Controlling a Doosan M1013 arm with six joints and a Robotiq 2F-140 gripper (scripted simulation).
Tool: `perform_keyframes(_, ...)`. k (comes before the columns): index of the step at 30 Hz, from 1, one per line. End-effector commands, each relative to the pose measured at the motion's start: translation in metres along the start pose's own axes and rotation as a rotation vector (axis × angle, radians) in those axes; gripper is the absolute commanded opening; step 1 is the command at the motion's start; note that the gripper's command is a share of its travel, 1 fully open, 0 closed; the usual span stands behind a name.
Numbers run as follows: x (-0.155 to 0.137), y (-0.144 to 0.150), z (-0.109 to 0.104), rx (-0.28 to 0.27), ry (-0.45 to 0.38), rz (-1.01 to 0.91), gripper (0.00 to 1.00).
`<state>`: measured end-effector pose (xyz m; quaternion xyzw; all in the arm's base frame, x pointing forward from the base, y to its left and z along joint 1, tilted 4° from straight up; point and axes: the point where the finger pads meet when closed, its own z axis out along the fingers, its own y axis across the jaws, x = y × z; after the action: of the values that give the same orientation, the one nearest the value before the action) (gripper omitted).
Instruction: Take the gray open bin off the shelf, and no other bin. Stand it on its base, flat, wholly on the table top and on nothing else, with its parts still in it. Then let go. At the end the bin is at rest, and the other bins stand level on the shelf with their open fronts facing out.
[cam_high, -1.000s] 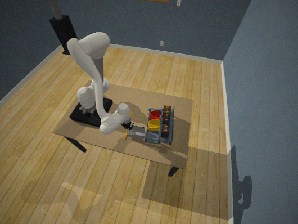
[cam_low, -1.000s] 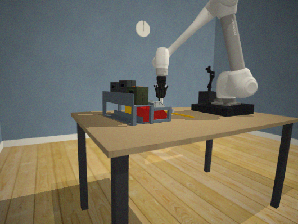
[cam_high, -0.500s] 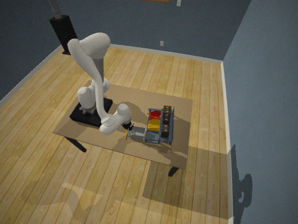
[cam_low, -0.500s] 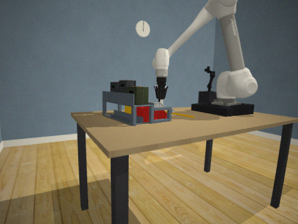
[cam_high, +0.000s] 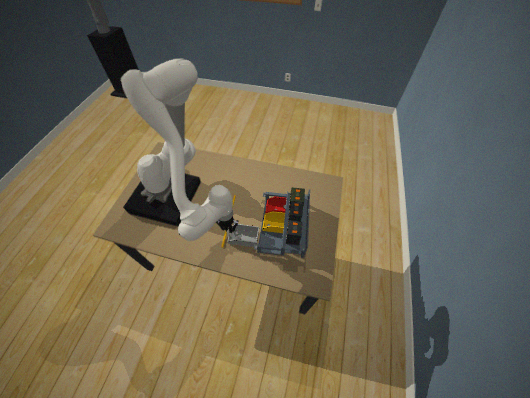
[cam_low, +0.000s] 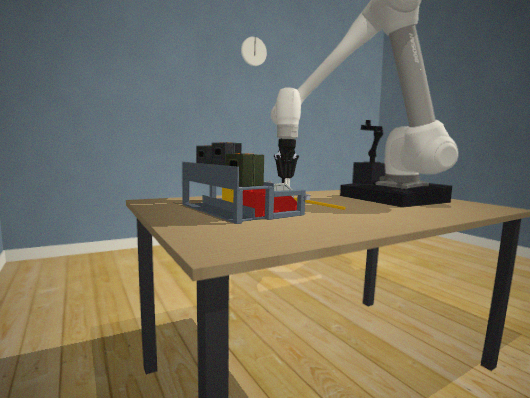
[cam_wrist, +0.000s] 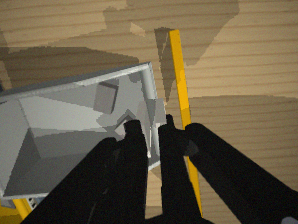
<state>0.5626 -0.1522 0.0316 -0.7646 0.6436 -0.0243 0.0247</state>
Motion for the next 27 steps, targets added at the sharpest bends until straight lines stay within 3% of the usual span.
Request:
perform_keyframes(1, 0.0001, -0.0003, 0.0002, 0.0, 0.0, 0.0, 0.0)
perform_keyframes(24, 0.0002, -0.0004, 0.0067, 0.0, 0.0, 0.0, 0.0)
perform_keyframes(25, 0.0, 0.0001, 0.0067, 0.0, 0.0, 0.0, 0.57)
perform_keyframes(27, 0.0, 0.0001, 0.0067, 0.0, 0.0, 0.0, 0.57)
